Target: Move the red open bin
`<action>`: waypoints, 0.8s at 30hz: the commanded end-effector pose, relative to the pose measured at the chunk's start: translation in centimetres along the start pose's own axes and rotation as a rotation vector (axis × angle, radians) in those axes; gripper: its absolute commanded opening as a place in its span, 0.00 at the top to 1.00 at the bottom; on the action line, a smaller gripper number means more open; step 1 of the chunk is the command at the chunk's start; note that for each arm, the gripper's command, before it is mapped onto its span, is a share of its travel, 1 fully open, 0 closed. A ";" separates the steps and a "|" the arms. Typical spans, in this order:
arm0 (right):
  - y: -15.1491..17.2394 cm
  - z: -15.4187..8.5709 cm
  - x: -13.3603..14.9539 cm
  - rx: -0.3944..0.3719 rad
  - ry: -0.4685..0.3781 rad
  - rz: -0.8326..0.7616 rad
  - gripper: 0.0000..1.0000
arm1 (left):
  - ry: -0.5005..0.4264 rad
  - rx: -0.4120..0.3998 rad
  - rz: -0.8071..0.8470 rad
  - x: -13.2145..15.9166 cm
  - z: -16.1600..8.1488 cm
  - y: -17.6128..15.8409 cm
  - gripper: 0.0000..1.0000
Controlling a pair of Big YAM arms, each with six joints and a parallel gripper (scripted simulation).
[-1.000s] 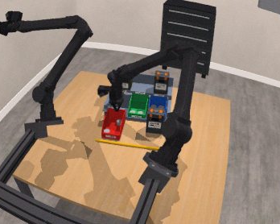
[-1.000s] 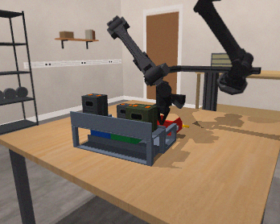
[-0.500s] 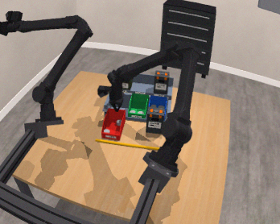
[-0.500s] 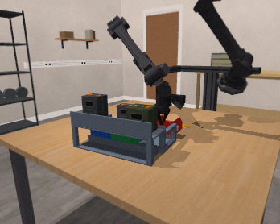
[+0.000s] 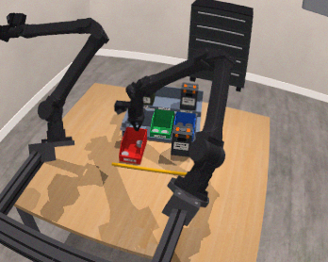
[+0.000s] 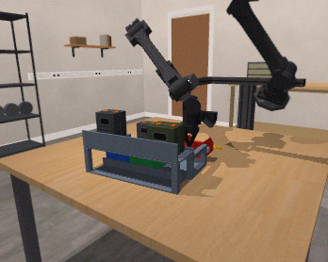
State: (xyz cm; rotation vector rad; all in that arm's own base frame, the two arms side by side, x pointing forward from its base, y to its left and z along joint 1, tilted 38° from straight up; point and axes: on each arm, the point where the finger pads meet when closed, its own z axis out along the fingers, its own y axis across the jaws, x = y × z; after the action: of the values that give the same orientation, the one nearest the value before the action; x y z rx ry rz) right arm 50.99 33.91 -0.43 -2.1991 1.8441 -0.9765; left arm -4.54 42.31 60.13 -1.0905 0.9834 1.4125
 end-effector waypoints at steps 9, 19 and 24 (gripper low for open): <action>-1.6 -0.7 -0.7 0.031 -0.023 0.012 1.00 | -0.051 -0.008 -0.005 -4.0 -0.4 0.5 0.00; -1.6 -0.5 -0.7 0.029 -0.021 0.013 1.00 | -0.051 -0.008 -0.005 -4.0 -0.4 0.5 0.00; -1.6 -0.3 -0.7 0.029 -0.020 0.014 1.00 | -0.051 -0.008 -0.005 -4.0 -0.4 0.5 0.00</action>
State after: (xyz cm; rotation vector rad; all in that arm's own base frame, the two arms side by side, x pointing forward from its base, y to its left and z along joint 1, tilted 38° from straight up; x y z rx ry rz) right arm 51.00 33.91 -0.45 -2.1994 1.8435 -0.9765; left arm -4.54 42.31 60.13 -1.0905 0.9834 1.4125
